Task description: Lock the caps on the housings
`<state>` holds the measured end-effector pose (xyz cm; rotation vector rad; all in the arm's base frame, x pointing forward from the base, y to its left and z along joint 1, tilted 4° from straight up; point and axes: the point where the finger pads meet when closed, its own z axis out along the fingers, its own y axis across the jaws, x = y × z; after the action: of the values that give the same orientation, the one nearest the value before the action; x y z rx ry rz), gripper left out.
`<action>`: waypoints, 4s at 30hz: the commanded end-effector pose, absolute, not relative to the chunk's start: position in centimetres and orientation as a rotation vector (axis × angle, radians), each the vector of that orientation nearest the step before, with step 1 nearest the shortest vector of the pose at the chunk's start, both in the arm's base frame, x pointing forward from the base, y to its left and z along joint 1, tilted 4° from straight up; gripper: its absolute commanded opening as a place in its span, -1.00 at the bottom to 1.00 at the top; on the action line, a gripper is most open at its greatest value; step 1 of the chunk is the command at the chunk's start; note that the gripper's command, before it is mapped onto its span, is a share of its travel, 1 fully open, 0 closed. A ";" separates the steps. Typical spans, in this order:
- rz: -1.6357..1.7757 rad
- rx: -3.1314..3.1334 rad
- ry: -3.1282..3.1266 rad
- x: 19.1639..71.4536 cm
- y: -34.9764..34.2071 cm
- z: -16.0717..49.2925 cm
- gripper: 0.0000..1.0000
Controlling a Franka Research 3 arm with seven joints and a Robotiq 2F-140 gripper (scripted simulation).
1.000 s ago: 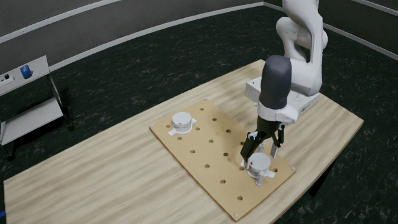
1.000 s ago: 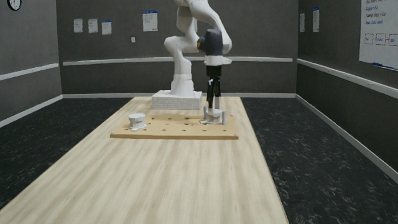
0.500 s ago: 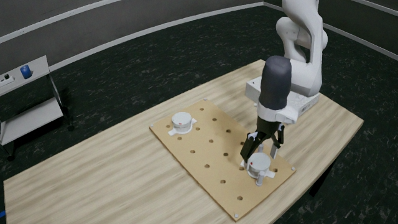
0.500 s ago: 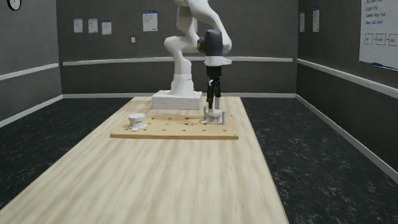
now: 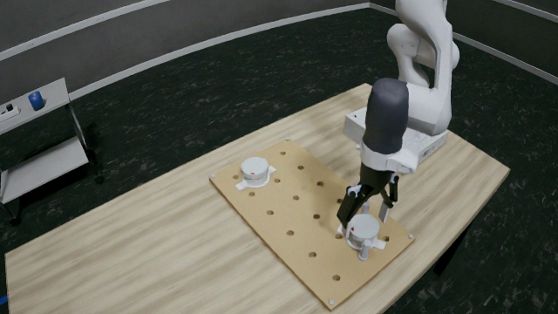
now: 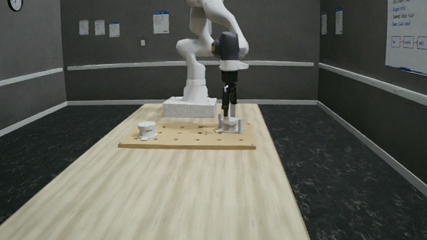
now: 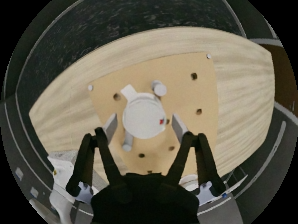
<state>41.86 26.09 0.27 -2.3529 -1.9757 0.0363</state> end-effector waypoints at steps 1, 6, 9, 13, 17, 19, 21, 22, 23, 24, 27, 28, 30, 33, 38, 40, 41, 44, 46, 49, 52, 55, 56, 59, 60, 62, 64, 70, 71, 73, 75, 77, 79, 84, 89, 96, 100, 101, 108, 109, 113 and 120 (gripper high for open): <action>0.037 -2.356 -1.973 41.8 26.1 0.1 0.55; 0.037 -2.356 -1.973 41.8 26.1 0.1 0.55; 0.037 -2.356 -1.973 41.8 26.1 0.1 0.55; 0.037 -2.356 -1.973 41.8 26.1 0.1 0.55; 0.037 -2.356 -1.973 41.8 26.1 0.1 0.55; 0.037 -2.356 -1.973 41.8 26.1 0.1 0.55; 0.037 -2.356 -1.973 41.8 26.1 0.1 -0.80; 0.037 -2.356 -1.973 41.8 26.1 0.1 -0.80; 0.037 -2.356 -1.973 41.8 26.1 0.1 -0.80; 0.037 -2.356 -1.973 41.8 26.1 0.1 -0.80; 0.037 -2.356 -1.973 41.8 26.1 0.1 -0.80; 0.037 -2.356 -1.973 41.8 26.1 0.1 -0.80; 0.037 -2.356 -1.973 41.8 26.1 0.1 -0.80; 0.037 -2.356 -1.973 41.8 26.1 0.1 -0.80; 0.037 -2.356 -1.973 41.8 26.1 0.1 -0.80; 0.037 -2.356 -1.973 41.8 26.1 0.1 -0.80; 0.037 -2.356 -1.973 41.8 26.1 0.1 -0.80; 0.037 -2.356 -1.973 41.8 26.1 0.1 -0.80; 0.037 -2.356 -1.973 41.8 26.1 0.1 -0.80; 0.037 -2.356 -1.973 41.8 26.1 0.1 -0.80; 0.037 -2.356 -1.973 41.8 26.1 0.1 -0.80; 0.037 -2.356 -1.973 41.8 26.1 0.1 -0.80; 0.037 -2.356 -1.973 41.8 26.1 0.1 -0.80; 0.037 -2.356 -1.973 41.8 26.1 0.1 -0.80; 0.037 -2.356 -1.973 41.8 26.1 0.1 -0.80; 0.037 -2.356 -1.973 41.8 26.1 0.1 -0.80; 0.037 -2.356 -1.973 41.8 26.1 0.1 -0.80; 0.037 -2.356 -1.973 41.8 26.1 0.1 -0.80; 0.037 -2.356 -1.973 41.8 26.1 0.1 -0.80; 0.037 -2.356 -1.973 41.8 26.1 0.1 -0.80; 0.037 -2.356 -1.973 41.8 26.1 0.1 -0.80; 0.037 -2.356 -1.973 41.8 26.1 0.1 -0.80; 0.037 -2.356 -1.973 41.8 26.1 0.1 -0.80; 0.037 -2.356 -1.973 41.8 26.1 0.1 -0.80; 0.037 -2.358 -1.972 41.8 26.1 0.1 -0.80; 0.041 -2.428 -1.885 41.8 26.1 0.1 -0.80; 0.044 -2.470 -1.832 41.8 26.1 0.1 -0.80; 0.045 -2.492 -1.802 41.8 26.1 0.1 -0.80; 0.054 -2.646 -1.572 41.8 26.1 0.1 -0.80; 0.055 -2.663 -1.544 41.8 26.1 0.1 -0.80; 0.058 -2.707 -1.467 41.8 26.1 0.1 -0.80; 0.058 -2.719 -1.445 41.8 26.1 0.1 -0.80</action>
<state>41.99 26.09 0.28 -2.6495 -1.5507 0.0464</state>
